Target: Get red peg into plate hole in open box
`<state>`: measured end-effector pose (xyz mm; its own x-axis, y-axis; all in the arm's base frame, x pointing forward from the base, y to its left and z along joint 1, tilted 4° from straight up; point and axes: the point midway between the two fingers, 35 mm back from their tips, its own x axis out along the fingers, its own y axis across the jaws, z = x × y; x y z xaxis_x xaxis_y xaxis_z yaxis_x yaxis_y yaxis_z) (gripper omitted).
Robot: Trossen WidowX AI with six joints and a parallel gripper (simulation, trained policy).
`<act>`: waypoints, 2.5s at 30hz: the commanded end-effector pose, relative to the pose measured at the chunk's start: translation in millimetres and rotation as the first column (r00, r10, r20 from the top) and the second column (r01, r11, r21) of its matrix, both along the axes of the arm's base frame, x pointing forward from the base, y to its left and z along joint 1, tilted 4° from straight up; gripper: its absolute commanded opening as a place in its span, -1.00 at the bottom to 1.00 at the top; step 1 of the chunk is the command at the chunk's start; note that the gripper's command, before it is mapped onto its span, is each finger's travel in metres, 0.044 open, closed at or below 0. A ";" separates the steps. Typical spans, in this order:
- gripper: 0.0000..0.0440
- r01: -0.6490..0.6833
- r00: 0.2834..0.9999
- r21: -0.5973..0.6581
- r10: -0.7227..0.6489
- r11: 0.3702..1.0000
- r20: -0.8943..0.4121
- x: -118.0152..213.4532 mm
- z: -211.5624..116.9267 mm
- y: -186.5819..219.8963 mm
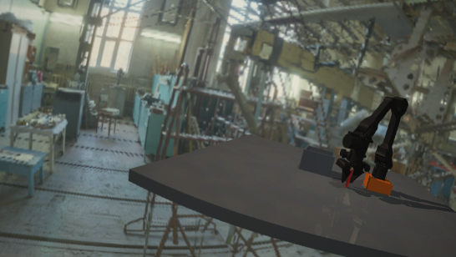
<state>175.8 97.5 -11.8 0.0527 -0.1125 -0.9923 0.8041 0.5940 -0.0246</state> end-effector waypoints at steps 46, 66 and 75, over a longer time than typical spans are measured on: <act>-1.00 -0.084 0.983 -0.135 0.104 0.987 0.150 85.8 117.9 -69.8; -1.00 0.049 0.984 -0.123 -0.027 0.991 0.177 122.8 116.3 -139.1; -0.99 0.104 0.980 -0.104 -0.083 0.989 0.183 136.8 105.7 -166.4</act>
